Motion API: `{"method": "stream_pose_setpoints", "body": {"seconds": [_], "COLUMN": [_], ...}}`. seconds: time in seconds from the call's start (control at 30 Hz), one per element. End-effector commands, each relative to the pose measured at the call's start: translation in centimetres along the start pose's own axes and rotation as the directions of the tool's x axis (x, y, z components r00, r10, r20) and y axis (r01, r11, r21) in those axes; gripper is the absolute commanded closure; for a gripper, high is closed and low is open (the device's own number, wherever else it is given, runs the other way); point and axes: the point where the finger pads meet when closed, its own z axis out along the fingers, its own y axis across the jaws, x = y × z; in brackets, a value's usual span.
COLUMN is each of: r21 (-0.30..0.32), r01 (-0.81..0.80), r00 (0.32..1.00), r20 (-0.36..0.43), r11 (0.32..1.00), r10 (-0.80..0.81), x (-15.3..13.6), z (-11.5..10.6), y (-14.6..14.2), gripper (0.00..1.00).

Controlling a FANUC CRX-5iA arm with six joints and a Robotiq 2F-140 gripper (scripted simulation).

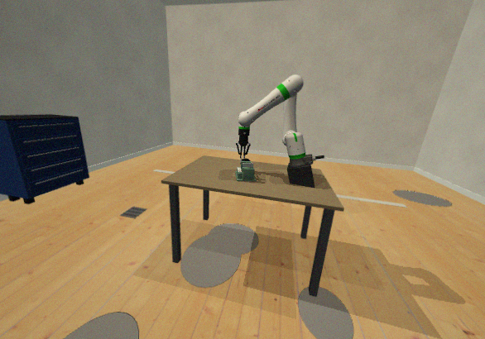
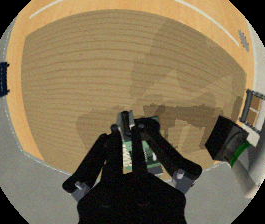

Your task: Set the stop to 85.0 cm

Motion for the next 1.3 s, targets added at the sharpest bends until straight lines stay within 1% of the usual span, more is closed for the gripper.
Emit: {"method": "stream_pose_setpoints", "body": {"seconds": [0.0,0.47,0.77,1.1,1.17,1.27], "r21": [0.000,0.000,0.000,0.000,0.000,0.000], "r01": [0.000,0.000,0.000,0.000,0.000,0.000], "r00": [1.000,1.000,1.000,1.000,1.000,1.000], "r20": [0.000,0.000,0.000,0.000,0.000,0.000], "r11": [1.000,1.000,1.000,1.000,1.000,1.000], "r10": [0.000,0.000,0.000,0.000,0.000,0.000], "x": [0.0,0.0,0.0,0.0,0.0,0.0], "z": [-0.2,-1.3,-1.5,-0.7,-0.7,-0.1], "y": [0.2,1.7,2.9,4.8,4.8,5.3], "gripper": [0.96,0.96,0.96,0.96,0.96,0.96]}}
